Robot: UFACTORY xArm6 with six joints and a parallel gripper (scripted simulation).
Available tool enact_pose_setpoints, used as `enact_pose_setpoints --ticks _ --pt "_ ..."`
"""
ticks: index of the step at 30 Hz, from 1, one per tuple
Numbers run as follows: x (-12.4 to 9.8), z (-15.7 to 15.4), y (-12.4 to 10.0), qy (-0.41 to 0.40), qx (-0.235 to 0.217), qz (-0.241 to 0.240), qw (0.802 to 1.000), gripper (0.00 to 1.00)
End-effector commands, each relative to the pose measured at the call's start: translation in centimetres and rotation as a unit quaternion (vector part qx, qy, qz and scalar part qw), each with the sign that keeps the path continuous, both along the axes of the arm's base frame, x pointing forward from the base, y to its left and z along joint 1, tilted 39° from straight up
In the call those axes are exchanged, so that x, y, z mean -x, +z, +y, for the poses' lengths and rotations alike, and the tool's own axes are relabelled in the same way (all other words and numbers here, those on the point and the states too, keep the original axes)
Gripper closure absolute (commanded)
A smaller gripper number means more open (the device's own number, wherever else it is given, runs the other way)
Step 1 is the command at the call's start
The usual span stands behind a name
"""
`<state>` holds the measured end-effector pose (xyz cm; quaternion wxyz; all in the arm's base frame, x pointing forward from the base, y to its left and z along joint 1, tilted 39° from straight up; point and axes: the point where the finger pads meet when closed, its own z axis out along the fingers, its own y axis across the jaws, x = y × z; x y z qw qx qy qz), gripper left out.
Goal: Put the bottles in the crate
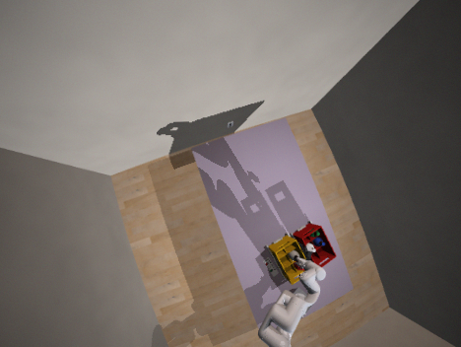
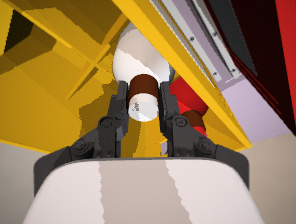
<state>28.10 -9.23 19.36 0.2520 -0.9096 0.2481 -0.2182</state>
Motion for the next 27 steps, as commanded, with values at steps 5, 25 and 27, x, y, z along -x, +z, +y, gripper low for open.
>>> enact_pose_setpoints --ticks 5,25,27 --pt "-0.27 0.06 -0.2 0.0 0.001 -0.001 1.0 1.0" --pt "-0.37 0.13 -0.35 0.0 0.001 -0.001 1.0 1.0" --pt "-0.37 0.13 -0.35 0.0 0.001 -0.001 1.0 1.0"
